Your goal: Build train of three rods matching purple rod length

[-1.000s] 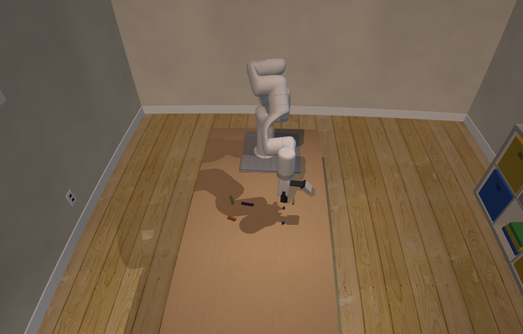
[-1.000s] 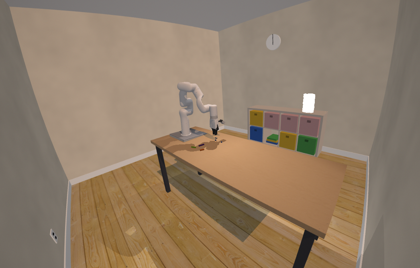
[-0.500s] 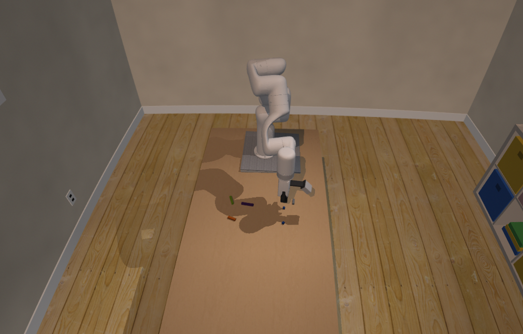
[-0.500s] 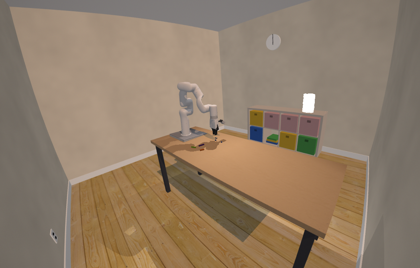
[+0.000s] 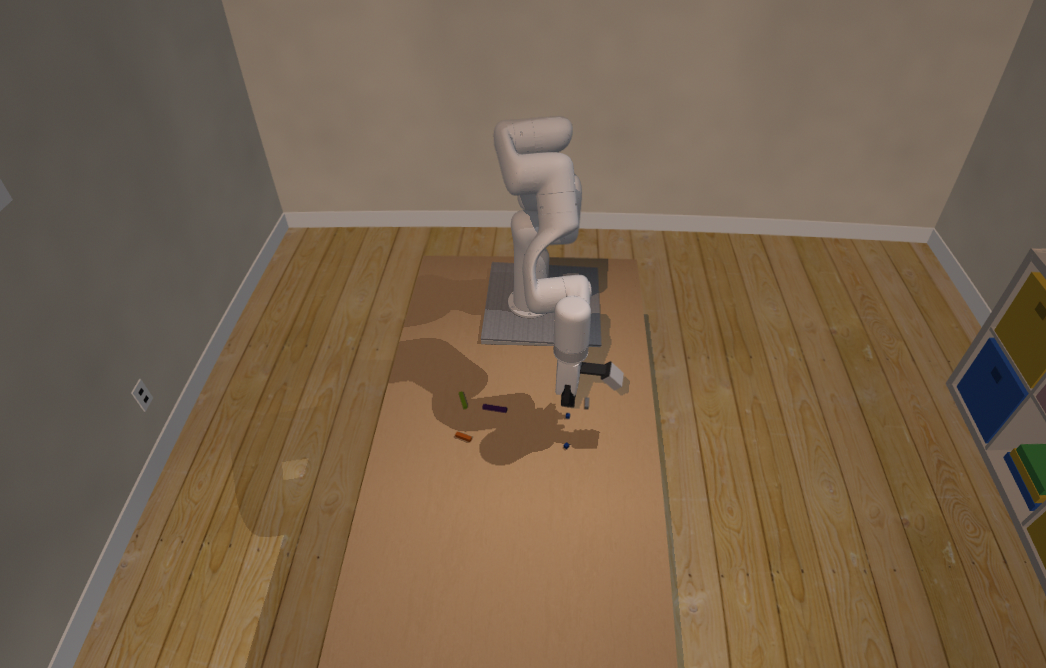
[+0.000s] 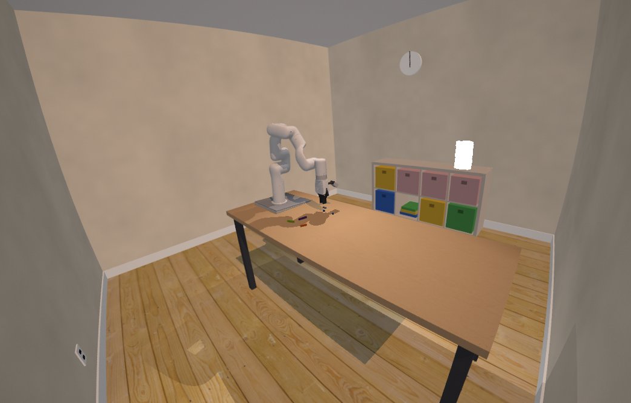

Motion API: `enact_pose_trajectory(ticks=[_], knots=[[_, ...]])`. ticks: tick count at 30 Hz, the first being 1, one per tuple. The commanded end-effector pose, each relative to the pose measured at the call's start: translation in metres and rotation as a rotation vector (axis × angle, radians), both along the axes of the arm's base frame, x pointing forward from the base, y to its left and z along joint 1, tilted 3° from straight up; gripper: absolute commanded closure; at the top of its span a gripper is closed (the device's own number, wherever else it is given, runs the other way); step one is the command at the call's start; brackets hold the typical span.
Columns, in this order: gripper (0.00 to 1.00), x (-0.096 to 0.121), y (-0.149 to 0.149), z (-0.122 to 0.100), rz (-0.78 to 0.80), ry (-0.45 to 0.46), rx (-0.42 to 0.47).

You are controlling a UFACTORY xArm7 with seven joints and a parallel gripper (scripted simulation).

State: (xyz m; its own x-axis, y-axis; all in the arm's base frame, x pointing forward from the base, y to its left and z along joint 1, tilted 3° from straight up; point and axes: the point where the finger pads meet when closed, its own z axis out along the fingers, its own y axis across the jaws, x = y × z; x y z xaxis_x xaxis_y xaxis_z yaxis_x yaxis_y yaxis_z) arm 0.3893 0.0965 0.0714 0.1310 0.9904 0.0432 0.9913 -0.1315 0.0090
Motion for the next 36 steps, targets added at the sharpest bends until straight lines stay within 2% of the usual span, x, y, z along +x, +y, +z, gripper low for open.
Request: enact_pose_trajectory(ticks=[1,25,36], knots=[[0.76,0.001,0.000,-0.003,0.000,-0.004,0.001],[0.76,0.002,0.002,-0.036,0.000,-0.004,0.001],[0.76,0.002,0.002,-0.043,0.000,-0.004,0.001]])
